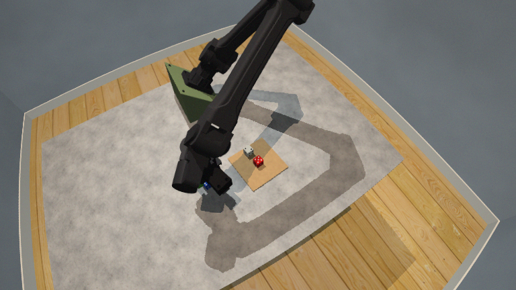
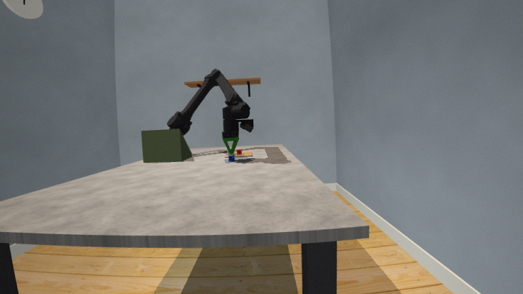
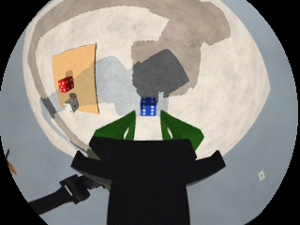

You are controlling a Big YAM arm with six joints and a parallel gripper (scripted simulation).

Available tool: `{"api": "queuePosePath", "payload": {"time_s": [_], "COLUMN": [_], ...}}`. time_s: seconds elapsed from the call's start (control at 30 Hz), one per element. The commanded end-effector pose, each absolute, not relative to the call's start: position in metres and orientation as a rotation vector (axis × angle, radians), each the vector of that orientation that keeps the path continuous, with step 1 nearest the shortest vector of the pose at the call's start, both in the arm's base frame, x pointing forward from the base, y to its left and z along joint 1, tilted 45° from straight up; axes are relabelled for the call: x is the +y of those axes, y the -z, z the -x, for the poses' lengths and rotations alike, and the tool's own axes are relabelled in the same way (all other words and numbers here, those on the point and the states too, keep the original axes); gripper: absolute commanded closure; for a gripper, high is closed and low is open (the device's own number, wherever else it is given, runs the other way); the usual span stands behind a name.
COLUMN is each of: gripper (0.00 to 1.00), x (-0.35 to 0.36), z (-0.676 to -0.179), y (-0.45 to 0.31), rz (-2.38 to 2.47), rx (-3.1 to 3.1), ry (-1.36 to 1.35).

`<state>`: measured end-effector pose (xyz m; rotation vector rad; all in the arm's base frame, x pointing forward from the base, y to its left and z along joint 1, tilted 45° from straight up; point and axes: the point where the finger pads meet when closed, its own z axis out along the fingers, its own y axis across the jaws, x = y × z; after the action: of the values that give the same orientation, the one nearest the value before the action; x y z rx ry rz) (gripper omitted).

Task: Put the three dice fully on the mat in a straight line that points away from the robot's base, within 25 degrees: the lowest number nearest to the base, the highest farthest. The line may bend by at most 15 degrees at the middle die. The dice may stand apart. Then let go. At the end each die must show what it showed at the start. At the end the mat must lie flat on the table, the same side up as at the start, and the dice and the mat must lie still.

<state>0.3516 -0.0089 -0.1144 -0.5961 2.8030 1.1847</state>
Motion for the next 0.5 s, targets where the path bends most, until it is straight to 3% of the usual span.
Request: {"api": "queuePosePath", "payload": {"time_s": [0.0, 0.47], "gripper": [0.61, 0.61], "x": [-0.0127, -0.0121], "z": [-0.362, -0.3603], "y": [0.1151, 0.1158], "rz": [0.578, 0.575], "rx": [2.793, 2.796], "ry": [-1.161, -1.167]}}
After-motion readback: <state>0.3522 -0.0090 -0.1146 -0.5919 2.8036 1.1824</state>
